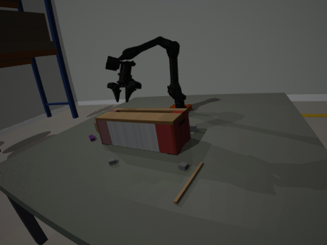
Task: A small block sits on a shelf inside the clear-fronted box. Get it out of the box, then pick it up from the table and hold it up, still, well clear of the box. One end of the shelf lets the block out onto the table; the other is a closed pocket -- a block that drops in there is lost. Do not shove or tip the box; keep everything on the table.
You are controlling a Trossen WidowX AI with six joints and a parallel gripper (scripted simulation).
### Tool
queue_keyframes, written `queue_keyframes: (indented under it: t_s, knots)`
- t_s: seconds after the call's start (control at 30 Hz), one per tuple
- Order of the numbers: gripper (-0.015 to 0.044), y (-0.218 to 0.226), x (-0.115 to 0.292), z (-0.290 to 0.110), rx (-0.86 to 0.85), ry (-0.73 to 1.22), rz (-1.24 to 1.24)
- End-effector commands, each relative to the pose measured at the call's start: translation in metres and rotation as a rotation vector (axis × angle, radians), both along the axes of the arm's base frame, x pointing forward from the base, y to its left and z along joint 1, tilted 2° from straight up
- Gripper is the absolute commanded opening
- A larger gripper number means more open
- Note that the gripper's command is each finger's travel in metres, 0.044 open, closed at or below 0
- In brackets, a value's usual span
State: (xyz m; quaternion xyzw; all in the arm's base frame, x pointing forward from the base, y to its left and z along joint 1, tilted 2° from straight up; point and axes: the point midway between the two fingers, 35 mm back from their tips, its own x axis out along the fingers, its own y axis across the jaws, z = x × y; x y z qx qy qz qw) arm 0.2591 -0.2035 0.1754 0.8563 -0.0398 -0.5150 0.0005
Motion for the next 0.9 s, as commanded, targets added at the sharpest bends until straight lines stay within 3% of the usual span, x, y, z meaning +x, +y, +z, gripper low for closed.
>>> queue_keyframes:
  t_s: [0.0,0.1,0.87]
  knots:
    - [0.0285,-0.001,0.003,-0.048,0.025,0.012,-0.008]
    - [0.0285,-0.001,0.002,-0.078,0.025,0.012,-0.008]
    - [0.0285,-0.001,0.004,-0.109,0.026,0.012,-0.008]
